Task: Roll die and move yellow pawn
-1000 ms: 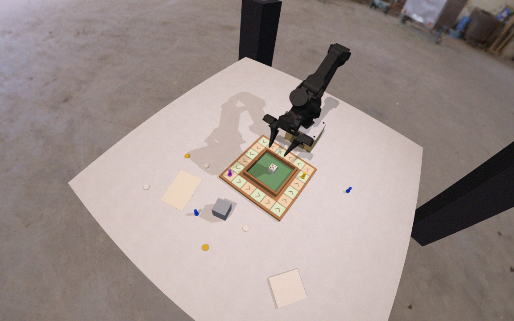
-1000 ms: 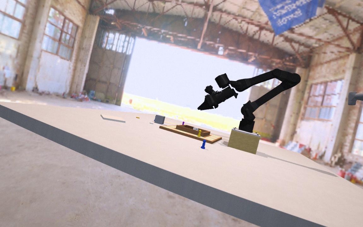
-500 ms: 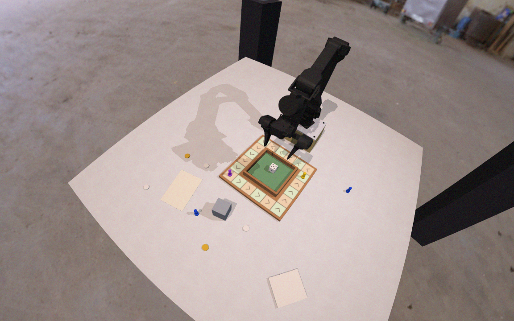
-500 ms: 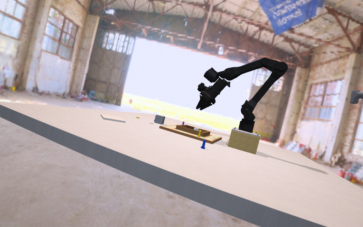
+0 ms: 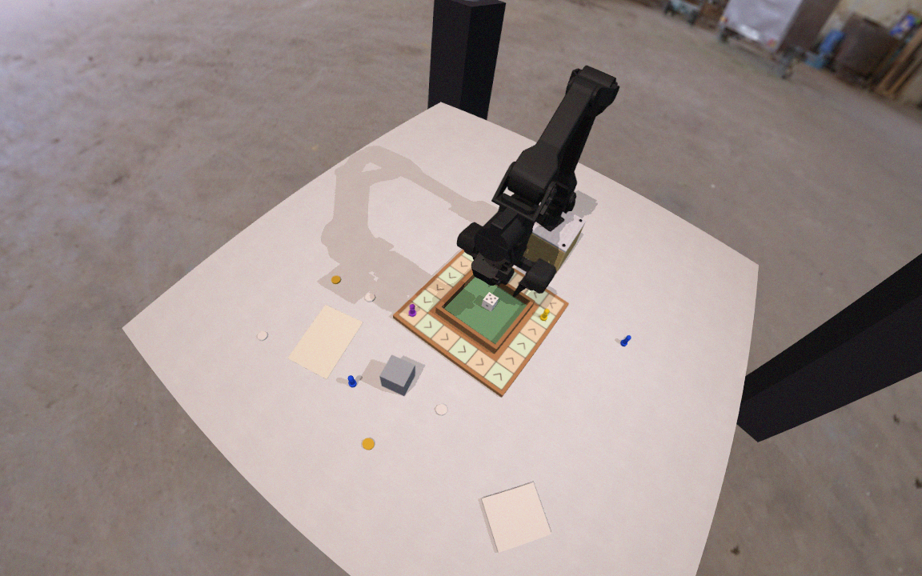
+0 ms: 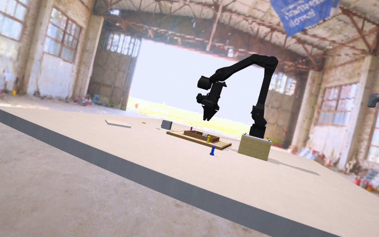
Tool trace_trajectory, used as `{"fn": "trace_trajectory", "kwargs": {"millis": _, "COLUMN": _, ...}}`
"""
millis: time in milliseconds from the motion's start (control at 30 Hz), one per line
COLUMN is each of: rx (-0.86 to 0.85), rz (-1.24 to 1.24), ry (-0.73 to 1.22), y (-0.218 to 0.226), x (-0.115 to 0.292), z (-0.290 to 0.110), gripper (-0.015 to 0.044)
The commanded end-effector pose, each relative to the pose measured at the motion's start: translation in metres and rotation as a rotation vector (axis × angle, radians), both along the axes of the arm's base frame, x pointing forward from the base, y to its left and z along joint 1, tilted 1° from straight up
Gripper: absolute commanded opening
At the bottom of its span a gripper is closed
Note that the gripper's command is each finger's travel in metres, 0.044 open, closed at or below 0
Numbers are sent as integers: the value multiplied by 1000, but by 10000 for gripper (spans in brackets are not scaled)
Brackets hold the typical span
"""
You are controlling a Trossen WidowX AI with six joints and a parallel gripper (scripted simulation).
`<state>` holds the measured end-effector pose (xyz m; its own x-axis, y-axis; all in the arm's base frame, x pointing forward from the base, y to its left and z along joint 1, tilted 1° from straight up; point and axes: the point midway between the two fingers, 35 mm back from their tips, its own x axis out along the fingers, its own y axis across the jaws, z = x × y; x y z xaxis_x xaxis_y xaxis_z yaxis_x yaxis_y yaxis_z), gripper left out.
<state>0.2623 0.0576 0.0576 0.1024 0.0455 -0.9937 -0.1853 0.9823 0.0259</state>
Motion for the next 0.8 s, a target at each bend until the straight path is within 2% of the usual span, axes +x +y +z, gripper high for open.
{"fn": "trace_trajectory", "kwargs": {"millis": 0, "rx": 2, "rz": 42, "ry": 21, "y": 33, "x": -17, "z": -8, "gripper": 309}}
{"fn": "trace_trajectory", "kwargs": {"millis": 133, "rx": -8, "rz": 98, "ry": 59, "y": 74, "x": -49, "z": -22, "gripper": 204}}
{"fn": "trace_trajectory", "kwargs": {"millis": 267, "rx": -20, "rz": 131, "ry": 79, "y": 95, "x": -73, "z": -30, "gripper": 200}}
{"fn": "trace_trajectory", "kwargs": {"millis": 533, "rx": -20, "rz": 132, "ry": 80, "y": 97, "x": -75, "z": -30, "gripper": 200}}
{"fn": "trace_trajectory", "kwargs": {"millis": 767, "rx": -20, "rz": 132, "ry": 80, "y": 98, "x": -75, "z": -45, "gripper": 200}}
